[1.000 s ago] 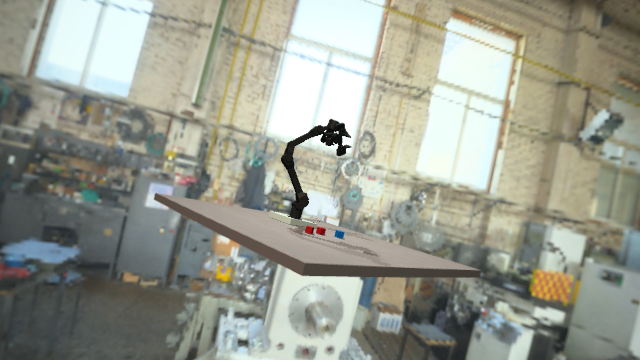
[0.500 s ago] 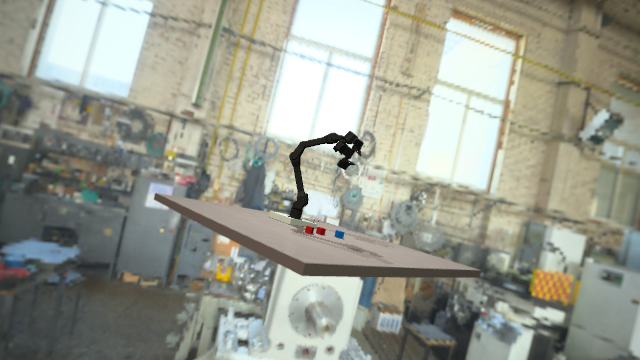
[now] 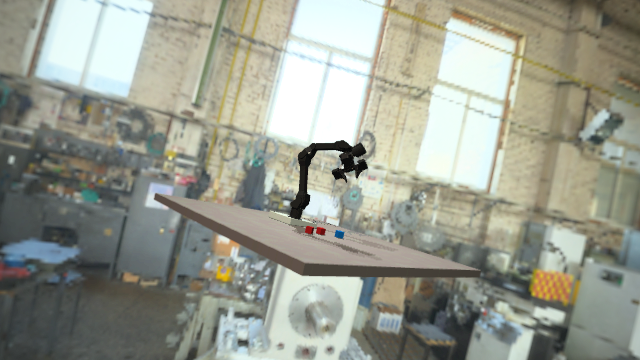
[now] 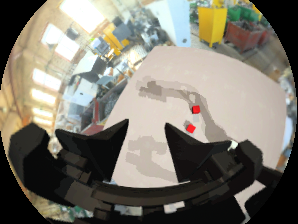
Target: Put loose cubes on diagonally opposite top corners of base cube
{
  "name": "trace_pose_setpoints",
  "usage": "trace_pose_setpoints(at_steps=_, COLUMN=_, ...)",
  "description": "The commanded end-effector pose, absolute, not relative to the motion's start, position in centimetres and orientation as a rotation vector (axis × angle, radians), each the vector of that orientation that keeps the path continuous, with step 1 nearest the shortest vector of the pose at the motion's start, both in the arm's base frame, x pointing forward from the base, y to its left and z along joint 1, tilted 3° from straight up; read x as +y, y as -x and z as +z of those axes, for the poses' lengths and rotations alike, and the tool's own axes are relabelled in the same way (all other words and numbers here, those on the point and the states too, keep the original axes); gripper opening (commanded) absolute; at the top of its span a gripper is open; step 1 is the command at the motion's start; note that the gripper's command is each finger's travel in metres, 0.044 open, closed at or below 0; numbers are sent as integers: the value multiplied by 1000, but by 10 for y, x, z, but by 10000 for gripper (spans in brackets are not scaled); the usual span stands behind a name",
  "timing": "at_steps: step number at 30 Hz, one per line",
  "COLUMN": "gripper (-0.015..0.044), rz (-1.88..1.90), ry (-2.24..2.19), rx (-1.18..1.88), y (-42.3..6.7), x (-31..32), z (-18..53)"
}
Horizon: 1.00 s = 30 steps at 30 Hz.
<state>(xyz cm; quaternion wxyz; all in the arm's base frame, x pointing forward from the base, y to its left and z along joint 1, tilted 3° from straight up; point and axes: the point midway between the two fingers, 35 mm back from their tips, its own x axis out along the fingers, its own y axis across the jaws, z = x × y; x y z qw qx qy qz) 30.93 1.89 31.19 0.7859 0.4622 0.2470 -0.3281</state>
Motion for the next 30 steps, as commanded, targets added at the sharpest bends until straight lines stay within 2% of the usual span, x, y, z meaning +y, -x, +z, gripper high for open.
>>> trace_pose_setpoints(at_steps=1, gripper=265, rz=-770, ry=-904, rx=661, y=-315, x=-4, z=280)
trace_pose_setpoints(at_steps=11, gripper=265, rz=-851, ry=-784, rx=991, y=-311, x=-63, z=210)
trace_pose_setpoints(at_steps=23, gripper=265, rz=-795, ry=-838, rx=1362, y=-274, x=-123, z=137)
trace_pose_setpoints(at_steps=30, gripper=265, rz=-775, ry=-860, rx=1400, y=-268, x=-129, z=130)
